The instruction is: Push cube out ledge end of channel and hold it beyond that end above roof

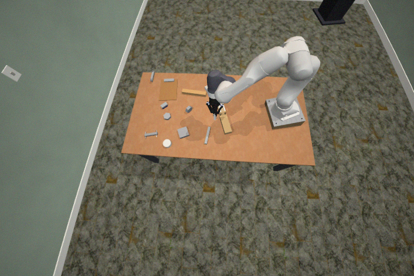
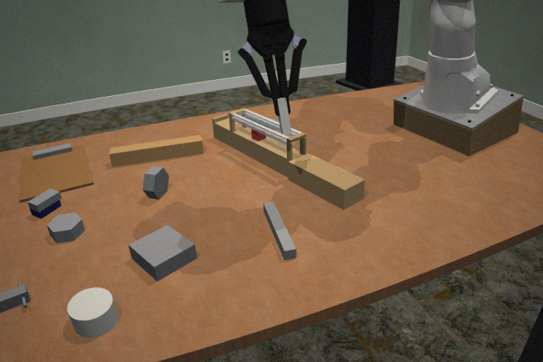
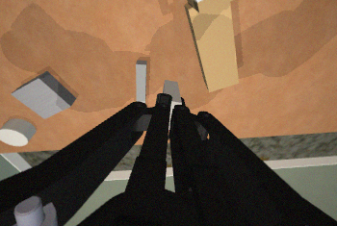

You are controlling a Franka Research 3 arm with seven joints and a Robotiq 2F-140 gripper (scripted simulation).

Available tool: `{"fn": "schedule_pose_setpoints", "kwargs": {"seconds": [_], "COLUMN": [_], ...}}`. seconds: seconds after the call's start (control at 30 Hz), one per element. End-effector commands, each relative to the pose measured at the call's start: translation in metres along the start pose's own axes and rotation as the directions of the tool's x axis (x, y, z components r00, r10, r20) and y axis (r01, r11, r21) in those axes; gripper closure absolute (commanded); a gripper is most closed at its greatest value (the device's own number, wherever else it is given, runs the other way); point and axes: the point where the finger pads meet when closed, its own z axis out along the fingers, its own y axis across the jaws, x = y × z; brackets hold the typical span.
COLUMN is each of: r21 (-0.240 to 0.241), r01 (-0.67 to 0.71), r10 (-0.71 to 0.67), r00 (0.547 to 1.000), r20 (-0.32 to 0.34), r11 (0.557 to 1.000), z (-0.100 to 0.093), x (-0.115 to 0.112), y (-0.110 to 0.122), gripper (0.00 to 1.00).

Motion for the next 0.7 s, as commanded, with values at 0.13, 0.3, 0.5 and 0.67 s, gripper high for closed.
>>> {"fn": "schedule_pose_setpoints", "kwargs": {"seconds": [0.13,0.3,0.5,0.67], "r21": [0.042,0.046,0.054,0.065], "r01": [-0.06,-0.036,-0.014,0.007], "r10": [0.063,0.041,0.022,0.004], "r00": [0.995,0.992,0.989,0.986], "r20": [-0.078,-0.116,-0.145,-0.168], "r11": [0.997,0.998,0.998,0.998], "z": [0.009,0.017,0.023,0.029], "x": [-0.019,-0.032,-0.045,-0.058], "y": [-0.017,-0.02,-0.023,-0.026], "gripper": [1.0,1.0,1.0,1.0]}}
